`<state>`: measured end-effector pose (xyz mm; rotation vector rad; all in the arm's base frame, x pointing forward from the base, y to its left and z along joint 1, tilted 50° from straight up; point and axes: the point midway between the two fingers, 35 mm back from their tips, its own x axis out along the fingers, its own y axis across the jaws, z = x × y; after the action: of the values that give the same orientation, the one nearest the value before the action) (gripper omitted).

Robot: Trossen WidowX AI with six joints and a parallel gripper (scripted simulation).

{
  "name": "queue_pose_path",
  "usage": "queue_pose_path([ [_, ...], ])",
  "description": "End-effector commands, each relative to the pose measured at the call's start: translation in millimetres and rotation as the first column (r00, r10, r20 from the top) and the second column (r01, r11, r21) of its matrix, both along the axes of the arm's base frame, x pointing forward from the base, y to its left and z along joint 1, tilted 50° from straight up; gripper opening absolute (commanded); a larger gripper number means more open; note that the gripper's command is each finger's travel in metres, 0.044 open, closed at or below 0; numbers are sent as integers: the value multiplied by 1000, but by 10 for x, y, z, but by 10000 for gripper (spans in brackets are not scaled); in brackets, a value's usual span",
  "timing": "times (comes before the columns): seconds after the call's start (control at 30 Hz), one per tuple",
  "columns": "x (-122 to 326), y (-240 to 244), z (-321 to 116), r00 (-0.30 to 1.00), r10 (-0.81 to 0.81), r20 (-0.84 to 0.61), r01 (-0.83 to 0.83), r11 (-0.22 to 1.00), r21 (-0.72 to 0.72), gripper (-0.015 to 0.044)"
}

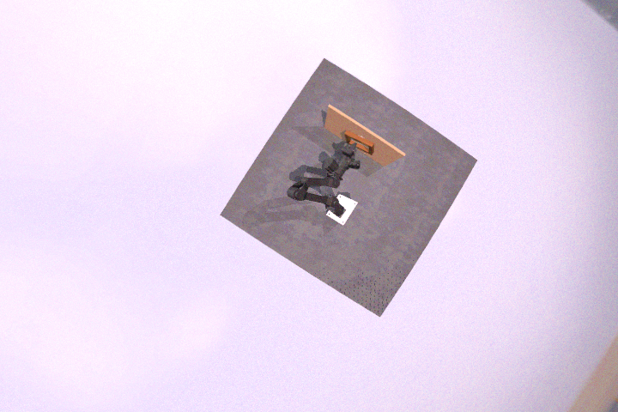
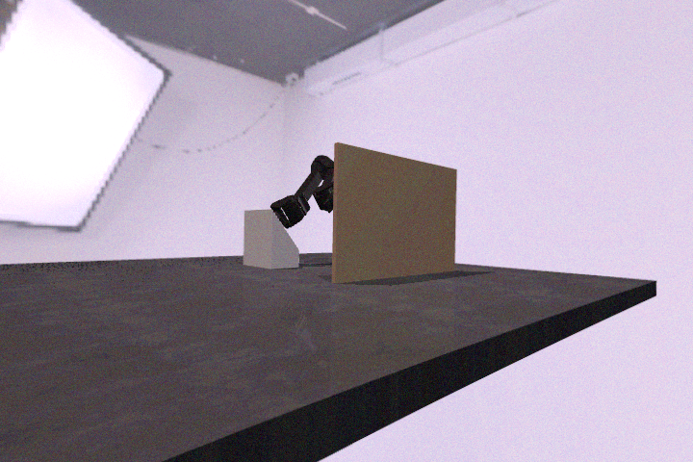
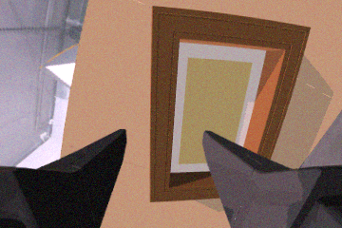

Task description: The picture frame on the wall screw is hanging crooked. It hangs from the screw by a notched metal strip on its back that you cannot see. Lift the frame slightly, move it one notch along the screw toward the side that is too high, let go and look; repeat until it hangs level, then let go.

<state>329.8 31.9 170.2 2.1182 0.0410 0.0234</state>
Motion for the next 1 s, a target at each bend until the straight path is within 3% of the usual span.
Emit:
queue_pose_path([
  [0.0,50,12,26,1000,5,6,-5,1000,5,260],
  [0.97,396,27,27,1000,5,8,-5,1000,5,260],
])
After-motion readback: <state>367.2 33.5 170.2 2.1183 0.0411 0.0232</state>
